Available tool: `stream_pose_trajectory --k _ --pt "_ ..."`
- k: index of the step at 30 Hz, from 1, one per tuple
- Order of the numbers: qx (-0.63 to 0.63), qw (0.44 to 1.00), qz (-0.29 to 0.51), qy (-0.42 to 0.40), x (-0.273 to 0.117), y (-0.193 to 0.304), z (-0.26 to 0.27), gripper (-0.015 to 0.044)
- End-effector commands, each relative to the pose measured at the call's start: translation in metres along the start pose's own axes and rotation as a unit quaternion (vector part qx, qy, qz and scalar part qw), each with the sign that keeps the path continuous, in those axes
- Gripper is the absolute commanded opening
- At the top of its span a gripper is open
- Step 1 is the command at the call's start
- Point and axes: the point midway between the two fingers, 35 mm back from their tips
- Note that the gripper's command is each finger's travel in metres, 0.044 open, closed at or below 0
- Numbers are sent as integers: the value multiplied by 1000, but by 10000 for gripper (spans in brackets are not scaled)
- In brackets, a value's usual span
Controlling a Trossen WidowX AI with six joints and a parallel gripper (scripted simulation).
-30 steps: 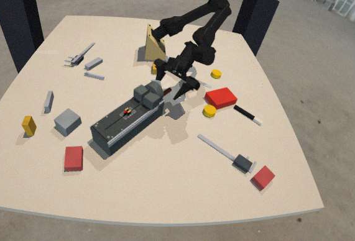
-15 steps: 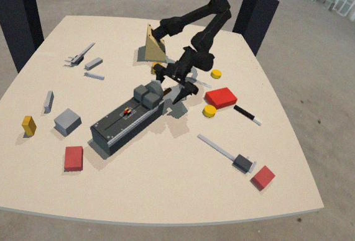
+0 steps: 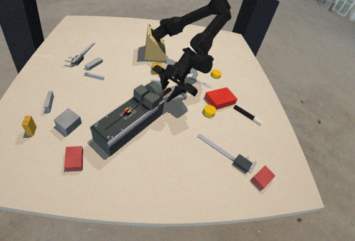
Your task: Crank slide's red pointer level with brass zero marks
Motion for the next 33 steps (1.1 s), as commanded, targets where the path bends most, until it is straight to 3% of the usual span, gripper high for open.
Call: stream_pose_trajectory --k 1,5,33 --pt "3 1000 -1 3 0 0 -1 99" --pt "3 1000 -1 3 0 0 -1 0" --pt "3 1000 -1 2 -5 -6 9 0"
Point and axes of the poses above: the point midway between the two fingers, 35 mm back from their tips, its own x axis out along the fingers, its own z axis across the jaws, y = z × x, and after that the axes turned 14 degrees about -x, right-handed
